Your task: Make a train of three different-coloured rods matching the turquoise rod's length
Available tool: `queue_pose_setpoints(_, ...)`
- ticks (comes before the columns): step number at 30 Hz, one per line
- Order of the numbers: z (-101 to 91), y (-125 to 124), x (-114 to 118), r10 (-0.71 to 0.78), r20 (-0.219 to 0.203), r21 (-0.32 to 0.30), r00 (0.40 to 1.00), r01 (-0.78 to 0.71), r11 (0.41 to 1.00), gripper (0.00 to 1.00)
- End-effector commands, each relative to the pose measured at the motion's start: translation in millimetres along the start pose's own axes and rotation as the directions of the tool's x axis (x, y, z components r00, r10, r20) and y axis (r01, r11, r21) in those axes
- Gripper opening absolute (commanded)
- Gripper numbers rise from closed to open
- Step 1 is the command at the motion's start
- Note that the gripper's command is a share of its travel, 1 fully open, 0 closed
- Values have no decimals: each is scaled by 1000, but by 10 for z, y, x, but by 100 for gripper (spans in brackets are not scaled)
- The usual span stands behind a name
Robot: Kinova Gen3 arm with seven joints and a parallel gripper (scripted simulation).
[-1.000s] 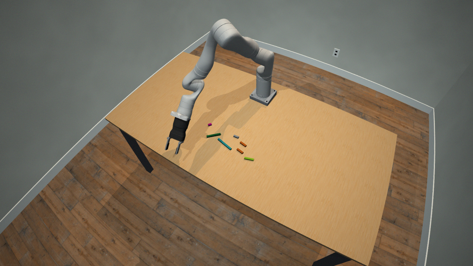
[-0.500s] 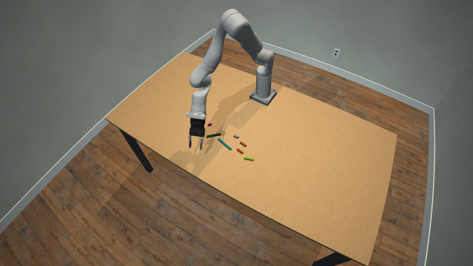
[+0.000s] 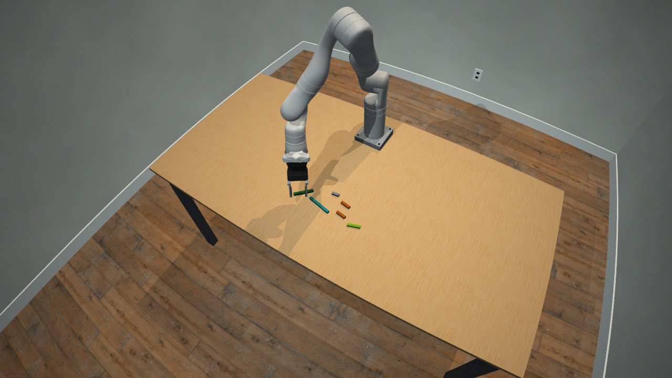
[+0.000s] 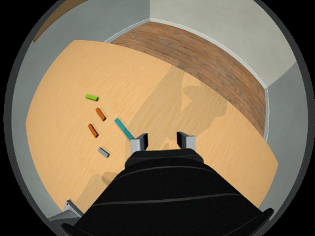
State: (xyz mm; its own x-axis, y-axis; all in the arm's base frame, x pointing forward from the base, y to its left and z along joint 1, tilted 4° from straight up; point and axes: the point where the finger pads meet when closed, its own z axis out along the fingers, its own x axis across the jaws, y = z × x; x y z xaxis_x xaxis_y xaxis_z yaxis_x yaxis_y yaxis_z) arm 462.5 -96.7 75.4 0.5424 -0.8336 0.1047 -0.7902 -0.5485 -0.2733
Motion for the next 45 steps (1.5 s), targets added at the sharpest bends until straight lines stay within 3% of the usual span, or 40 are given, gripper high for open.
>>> queue_pose_setpoints(1, -43, 51, -210, -35, 27, -32, 999, 36, 999, 100)
queue_pose_setpoints(8, -120, 310, -415, -84, 60, -112, 995, 90, 990, 100)
queue_pose_setpoints(21, -210, 559, -577, -128, 90, -183, 988, 143, 973, 100)
queue_pose_setpoints(45, -242, 638, -622, -142, 100, -205, 985, 160, 966, 100)
